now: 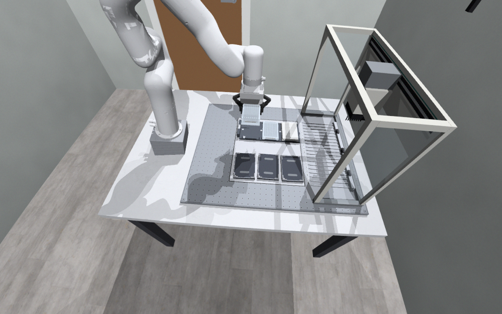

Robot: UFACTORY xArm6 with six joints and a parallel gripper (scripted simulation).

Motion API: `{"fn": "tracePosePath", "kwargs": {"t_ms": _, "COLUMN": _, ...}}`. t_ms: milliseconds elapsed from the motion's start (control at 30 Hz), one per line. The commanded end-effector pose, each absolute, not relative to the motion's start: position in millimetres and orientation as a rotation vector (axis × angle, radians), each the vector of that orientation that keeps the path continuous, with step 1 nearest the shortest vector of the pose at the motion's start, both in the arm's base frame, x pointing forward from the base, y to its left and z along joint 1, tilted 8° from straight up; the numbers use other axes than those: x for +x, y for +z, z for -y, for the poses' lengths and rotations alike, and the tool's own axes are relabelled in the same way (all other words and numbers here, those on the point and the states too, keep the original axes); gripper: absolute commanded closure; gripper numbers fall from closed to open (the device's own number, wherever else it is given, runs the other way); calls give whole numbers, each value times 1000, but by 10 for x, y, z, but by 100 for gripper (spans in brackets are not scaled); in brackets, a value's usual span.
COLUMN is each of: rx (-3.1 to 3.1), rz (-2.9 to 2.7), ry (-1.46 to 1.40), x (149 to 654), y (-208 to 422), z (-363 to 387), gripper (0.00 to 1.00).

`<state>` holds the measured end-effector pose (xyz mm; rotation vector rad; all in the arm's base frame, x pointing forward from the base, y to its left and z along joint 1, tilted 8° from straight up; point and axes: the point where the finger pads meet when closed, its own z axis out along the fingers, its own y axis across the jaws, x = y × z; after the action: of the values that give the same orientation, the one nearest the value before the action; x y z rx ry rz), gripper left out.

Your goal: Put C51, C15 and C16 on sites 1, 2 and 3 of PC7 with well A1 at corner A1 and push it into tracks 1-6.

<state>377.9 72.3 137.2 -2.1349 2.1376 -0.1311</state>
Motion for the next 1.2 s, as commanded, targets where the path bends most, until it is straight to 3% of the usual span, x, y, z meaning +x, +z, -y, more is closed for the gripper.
{"fn": "tracePosePath", "kwargs": {"t_ms": 0, "rx": -2133, "rz": -2138, "ry": -137, "x": 3813, "y": 1390, "z": -937, "gripper": 100}}
{"fn": "tracePosePath", "kwargs": {"t_ms": 1167, "rx": -2133, "rz": -2138, "ry": -137, "x": 3837, "y": 1295, "z": -1072, "gripper": 100}}
